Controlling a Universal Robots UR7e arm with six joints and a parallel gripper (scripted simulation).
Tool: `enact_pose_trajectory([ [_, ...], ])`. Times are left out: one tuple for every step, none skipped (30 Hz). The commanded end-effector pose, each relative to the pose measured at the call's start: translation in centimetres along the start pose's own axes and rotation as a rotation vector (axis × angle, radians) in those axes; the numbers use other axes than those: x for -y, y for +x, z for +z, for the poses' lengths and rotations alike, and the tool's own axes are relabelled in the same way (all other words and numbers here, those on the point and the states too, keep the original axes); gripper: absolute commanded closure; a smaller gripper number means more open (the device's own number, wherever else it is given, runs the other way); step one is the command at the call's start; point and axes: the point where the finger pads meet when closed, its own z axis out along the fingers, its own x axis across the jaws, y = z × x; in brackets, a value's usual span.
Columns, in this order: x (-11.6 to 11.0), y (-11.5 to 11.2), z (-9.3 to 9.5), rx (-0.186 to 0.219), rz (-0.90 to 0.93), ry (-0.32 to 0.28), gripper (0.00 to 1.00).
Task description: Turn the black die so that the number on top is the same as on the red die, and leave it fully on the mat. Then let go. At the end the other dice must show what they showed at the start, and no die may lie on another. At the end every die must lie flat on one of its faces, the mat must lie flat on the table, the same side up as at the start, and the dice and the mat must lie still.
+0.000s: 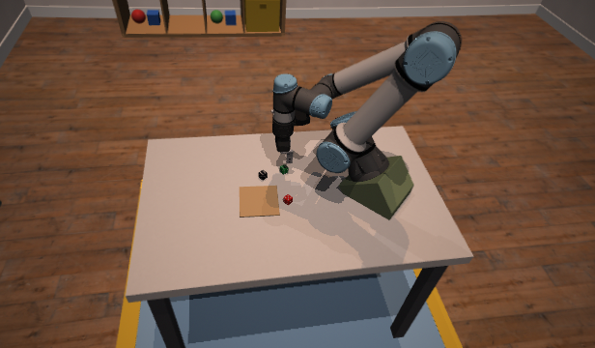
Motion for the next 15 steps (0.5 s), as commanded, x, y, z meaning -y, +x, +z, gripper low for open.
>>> enact_pose_trajectory([
  [-0.3, -0.2, 2.1, -0.002, 0.000, -0.004, 0.00],
  [-0.3, -0.2, 2.4, -0.002, 0.000, -0.004, 0.00],
  [-0.3, -0.2, 2.6, -0.002, 0.000, -0.004, 0.00],
  [-0.3, -0.2, 2.6, -0.002, 0.000, -0.004, 0.00],
  [-0.3, -0.2, 2.6, -0.002, 0.000, -0.004, 0.00],
  [-0.3, -0.2, 2.8, -0.002, 0.000, -0.004, 0.00],
  [-0.3, -0.2, 3.0, -0.002, 0.000, -0.004, 0.00],
  [-0.3, -0.2, 3.2, -0.002, 0.000, -0.004, 0.00],
  [-0.3, -0.2, 3.3, -0.002, 0.000, -0.004, 0.00],
  [-0.3, -0.2, 3.4, -0.002, 0.000, -0.004, 0.00],
  [-0.3, -0.2, 3.4, -0.002, 0.000, -0.004, 0.00],
  [-0.3, -0.2, 3.5, -0.002, 0.000, -0.004, 0.00],
  [-0.3, -0.2, 3.5, -0.002, 0.000, -0.004, 0.00],
  [-0.3, -0.2, 3.5, -0.002, 0.000, -0.004, 0.00],
  [-0.3, -0.2, 3.5, -0.002, 0.000, -0.004, 0.00],
])
